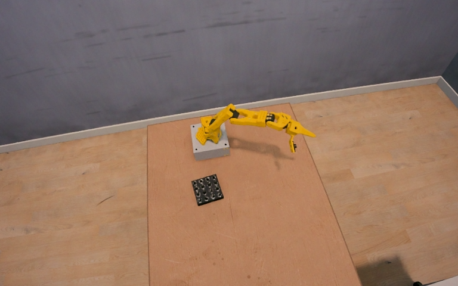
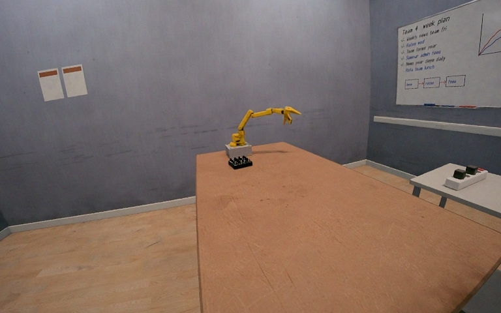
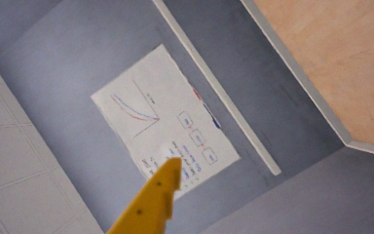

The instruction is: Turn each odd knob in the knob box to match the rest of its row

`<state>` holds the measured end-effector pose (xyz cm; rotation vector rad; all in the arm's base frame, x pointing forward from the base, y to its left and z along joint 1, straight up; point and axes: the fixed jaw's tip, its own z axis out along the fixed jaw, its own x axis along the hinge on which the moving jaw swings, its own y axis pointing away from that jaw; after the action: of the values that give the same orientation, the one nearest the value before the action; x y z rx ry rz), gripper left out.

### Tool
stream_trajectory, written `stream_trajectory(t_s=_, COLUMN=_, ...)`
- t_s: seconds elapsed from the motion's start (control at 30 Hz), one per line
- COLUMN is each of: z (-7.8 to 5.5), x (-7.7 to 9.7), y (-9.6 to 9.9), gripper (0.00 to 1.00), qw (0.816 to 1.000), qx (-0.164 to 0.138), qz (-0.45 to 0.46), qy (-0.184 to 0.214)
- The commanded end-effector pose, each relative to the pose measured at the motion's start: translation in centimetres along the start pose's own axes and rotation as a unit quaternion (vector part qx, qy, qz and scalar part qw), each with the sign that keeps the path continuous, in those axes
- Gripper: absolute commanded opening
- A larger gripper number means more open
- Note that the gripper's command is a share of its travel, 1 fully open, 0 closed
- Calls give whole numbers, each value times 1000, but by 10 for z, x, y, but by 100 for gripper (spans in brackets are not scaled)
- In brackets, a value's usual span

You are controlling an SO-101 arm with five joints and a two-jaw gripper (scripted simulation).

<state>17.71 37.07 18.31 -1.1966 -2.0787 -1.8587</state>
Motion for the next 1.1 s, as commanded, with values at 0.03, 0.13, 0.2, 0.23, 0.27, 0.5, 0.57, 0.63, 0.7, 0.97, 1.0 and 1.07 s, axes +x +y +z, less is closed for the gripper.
stream_trajectory(t_s=0.03, z=-1, x=1, y=2, gripper=100, qw=1000, qx=-3, qz=1, qy=2)
stream_trajectory(t_s=0.13, z=-1, x=1, y=2, gripper=100, qw=1000, qx=-3, qz=1, qy=2)
stream_trajectory(t_s=0.2, z=-1, x=1, y=2, gripper=100, qw=1000, qx=-3, qz=1, qy=2)
stream_trajectory(t_s=0.23, z=-1, x=1, y=2, gripper=100, qw=1000, qx=-3, qz=1, qy=2)
stream_trajectory(t_s=0.27, z=-1, x=1, y=2, gripper=100, qw=1000, qx=-3, qz=1, qy=2)
stream_trajectory(t_s=0.5, z=-1, x=1, y=2, gripper=100, qw=1000, qx=-3, qz=1, qy=2)
stream_trajectory(t_s=0.57, z=-1, x=1, y=2, gripper=40, qw=1000, qx=-3, qz=1, qy=2)
stream_trajectory(t_s=0.63, z=-1, x=1, y=2, gripper=40, qw=1000, qx=-2, qz=1, qy=2)
stream_trajectory(t_s=0.7, z=-2, x=1, y=2, gripper=40, qw=1000, qx=-1, qz=1, qy=1)
stream_trajectory(t_s=0.97, z=-11, x=-2, y=-3, gripper=40, qw=1000, qx=24, qz=1, qy=-16)
stream_trajectory(t_s=1.0, z=-13, x=-3, y=-4, gripper=40, qw=999, qx=29, qz=1, qy=-20)
stream_trajectory(t_s=1.07, z=-15, x=-4, y=-5, gripper=40, qw=999, qx=35, qz=1, qy=-25)
